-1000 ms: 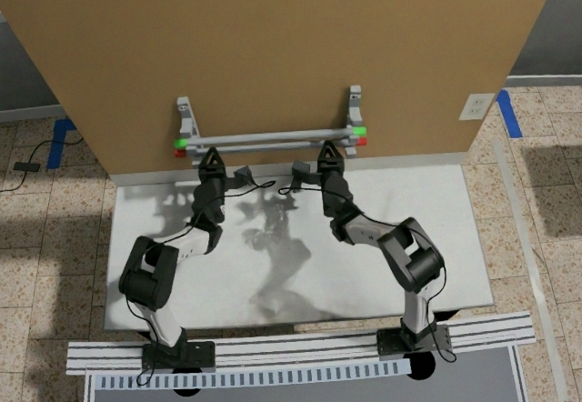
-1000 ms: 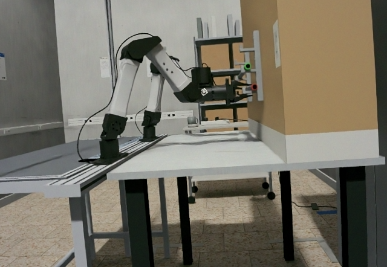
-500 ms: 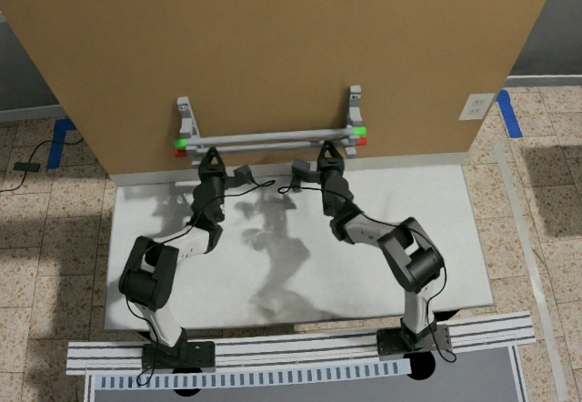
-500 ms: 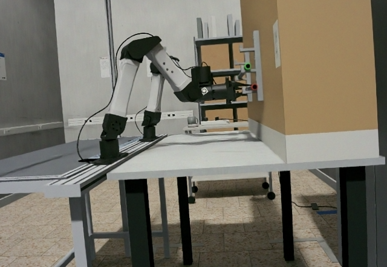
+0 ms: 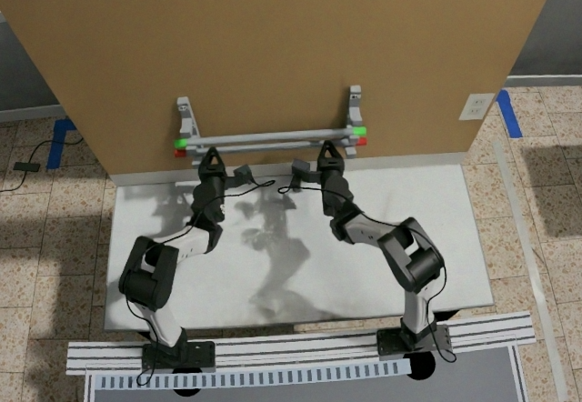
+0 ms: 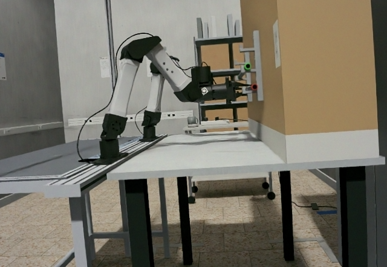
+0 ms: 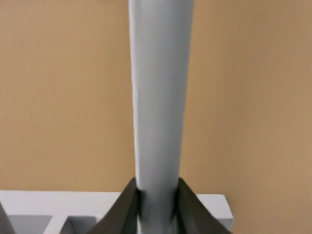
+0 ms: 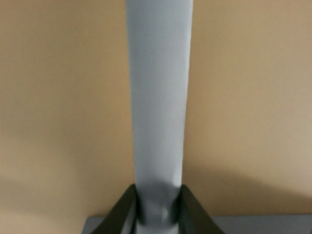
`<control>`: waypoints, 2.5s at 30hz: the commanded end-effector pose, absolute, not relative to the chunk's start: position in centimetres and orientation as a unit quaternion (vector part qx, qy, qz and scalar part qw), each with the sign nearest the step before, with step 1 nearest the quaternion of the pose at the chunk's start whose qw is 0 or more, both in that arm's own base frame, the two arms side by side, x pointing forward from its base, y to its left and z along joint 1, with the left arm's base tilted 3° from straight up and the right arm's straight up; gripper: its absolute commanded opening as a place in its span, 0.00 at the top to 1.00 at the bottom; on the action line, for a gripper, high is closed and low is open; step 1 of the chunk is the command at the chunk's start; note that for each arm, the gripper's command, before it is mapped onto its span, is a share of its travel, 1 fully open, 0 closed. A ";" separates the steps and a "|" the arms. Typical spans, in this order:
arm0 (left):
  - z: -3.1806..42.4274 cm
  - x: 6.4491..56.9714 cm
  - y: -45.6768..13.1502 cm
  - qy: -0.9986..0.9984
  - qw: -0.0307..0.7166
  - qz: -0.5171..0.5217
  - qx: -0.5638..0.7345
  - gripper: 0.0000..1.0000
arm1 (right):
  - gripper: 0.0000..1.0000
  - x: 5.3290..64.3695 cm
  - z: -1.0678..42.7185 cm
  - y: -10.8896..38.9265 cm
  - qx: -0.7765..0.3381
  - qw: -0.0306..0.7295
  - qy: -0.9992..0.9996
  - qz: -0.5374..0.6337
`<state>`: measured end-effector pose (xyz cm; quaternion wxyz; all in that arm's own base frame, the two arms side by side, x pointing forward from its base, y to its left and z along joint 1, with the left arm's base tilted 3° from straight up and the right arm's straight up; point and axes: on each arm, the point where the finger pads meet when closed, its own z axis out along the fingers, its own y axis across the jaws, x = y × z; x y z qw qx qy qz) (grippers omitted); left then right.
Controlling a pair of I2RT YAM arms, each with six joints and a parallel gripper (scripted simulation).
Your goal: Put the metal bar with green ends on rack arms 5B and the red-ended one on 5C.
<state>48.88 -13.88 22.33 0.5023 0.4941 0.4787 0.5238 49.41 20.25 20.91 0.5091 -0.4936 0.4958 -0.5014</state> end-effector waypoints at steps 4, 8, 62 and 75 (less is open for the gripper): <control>21.9 49.0 -14.2 0.480 0.501 0.517 0.501 1.00 | 1.00 49.7 20.0 20.4 -0.505 0.500 0.497 -0.498; 21.9 48.9 -14.2 0.480 0.501 0.517 0.501 1.00 | 1.00 49.6 20.0 20.4 -0.505 0.500 0.497 -0.498; 23.9 48.1 -14.3 0.480 0.501 0.517 0.501 1.00 | 1.00 48.9 22.0 20.4 -0.505 0.500 0.497 -0.498; 25.1 48.0 -14.3 0.480 0.501 0.517 0.501 1.00 | 1.00 48.9 23.3 20.4 -0.505 0.500 0.497 -0.498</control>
